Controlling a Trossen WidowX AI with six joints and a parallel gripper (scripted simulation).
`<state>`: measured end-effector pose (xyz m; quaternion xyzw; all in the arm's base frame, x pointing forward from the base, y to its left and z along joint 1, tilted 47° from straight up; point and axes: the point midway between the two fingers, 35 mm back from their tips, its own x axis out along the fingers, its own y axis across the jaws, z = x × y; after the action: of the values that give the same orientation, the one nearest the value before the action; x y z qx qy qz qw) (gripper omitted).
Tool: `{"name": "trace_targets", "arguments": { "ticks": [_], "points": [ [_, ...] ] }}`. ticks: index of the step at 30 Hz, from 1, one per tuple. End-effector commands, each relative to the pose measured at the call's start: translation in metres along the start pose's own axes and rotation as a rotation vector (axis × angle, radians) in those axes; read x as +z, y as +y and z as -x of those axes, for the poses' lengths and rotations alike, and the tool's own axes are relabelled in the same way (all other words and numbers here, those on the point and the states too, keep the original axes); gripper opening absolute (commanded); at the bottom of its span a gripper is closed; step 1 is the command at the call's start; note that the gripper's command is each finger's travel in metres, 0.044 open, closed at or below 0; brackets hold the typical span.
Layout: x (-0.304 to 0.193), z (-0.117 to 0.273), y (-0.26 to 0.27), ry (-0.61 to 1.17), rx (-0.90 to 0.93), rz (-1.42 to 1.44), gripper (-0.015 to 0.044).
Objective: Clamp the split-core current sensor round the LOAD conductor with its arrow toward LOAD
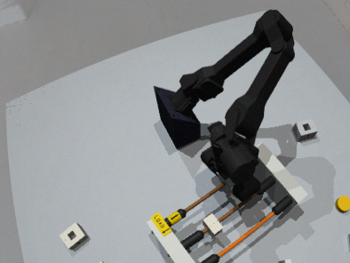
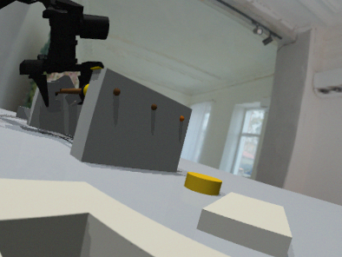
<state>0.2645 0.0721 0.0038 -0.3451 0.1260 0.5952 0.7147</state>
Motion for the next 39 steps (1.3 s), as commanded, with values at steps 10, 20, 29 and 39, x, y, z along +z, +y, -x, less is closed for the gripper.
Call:
{"name": "trace_targets", "arguments": {
  "ticks": [10,20,29,39],
  "points": [
    [-0.0005,0.0008,-0.0036,0.002,-0.009,0.009,0.0000],
    [-0.0005,0.0008,-0.0036,0.002,-0.009,0.009,0.0000],
    [-0.0032,0.0009,-0.0022,0.015,0.076,0.003,0.0000],
    [-0.0040,0.0065,-0.0046,0.022,0.225,0.013,0.0000]
  ]
}}
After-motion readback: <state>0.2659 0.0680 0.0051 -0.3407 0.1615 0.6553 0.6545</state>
